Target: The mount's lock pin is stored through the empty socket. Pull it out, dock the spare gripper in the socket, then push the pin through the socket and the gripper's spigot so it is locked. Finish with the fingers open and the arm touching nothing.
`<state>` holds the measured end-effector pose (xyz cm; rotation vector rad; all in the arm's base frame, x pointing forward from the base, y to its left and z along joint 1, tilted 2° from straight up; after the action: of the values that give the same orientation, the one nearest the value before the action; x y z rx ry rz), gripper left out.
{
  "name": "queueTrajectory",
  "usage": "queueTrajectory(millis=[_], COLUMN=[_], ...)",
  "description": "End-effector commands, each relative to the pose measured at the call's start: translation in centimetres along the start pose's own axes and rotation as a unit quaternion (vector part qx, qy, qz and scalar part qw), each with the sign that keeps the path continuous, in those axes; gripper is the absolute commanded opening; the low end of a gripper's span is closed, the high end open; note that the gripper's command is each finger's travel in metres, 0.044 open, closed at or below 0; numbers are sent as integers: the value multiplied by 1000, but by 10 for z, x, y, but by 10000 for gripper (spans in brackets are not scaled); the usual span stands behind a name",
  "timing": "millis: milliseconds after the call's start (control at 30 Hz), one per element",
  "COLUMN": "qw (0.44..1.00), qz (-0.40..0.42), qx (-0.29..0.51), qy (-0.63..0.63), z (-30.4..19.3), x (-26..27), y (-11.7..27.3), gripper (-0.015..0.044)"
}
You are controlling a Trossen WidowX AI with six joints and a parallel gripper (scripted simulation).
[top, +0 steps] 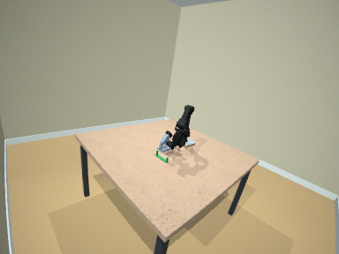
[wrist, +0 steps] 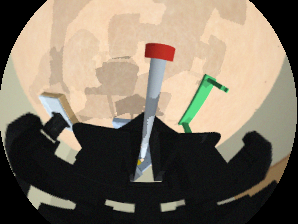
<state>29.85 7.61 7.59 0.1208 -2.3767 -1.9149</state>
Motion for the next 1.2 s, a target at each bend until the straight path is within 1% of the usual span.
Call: queueTrajectory(millis=[0,1167], qw=[1000,1000], qz=[0,-2], qx=[-2,-1], qy=[-2,-3], z=[1,-22], x=[1,4], y=[-5,-8], gripper=[0,0])
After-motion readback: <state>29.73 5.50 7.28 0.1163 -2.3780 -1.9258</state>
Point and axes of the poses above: the point midway between the two fingers, 35 mm back from their tips, its own y axis back along the fingers, its own x axis across the jaws, z = x × y, the point moved 1 cm from there along y, back along the fingers, and after that the axes turned 11 degrees about y, right-handed, at the moved point
